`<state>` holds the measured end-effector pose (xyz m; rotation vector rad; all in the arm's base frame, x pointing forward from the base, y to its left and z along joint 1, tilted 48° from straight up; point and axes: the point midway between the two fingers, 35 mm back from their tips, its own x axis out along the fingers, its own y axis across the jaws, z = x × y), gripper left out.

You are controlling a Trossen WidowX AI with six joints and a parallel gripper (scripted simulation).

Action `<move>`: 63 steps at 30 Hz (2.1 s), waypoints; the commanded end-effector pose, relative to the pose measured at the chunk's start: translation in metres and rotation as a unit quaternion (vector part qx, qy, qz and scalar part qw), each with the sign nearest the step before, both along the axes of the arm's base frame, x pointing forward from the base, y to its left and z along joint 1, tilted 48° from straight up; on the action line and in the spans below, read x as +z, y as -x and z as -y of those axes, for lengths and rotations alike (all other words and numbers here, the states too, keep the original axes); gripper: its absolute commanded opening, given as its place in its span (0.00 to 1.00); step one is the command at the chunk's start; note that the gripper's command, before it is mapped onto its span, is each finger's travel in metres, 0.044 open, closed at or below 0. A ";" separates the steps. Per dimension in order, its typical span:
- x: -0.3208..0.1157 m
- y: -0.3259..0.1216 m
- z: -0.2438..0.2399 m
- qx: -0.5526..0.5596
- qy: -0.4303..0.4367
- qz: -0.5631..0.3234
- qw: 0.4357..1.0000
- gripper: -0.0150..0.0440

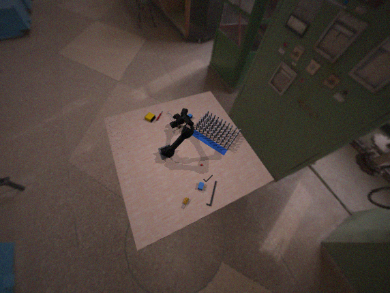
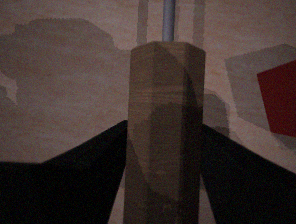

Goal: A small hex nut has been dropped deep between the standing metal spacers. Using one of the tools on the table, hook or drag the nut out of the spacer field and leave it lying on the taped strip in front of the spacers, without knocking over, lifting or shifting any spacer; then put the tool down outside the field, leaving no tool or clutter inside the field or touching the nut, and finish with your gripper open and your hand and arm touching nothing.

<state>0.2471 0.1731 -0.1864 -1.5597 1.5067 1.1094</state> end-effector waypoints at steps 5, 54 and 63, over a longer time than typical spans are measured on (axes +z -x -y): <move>0.032 -0.007 -0.045 0.000 -0.012 0.005 1.000 0.25; 0.236 -0.021 -0.031 -0.175 -0.004 0.191 0.966 0.25; 0.271 -0.021 0.004 -0.235 -0.003 0.253 0.938 0.25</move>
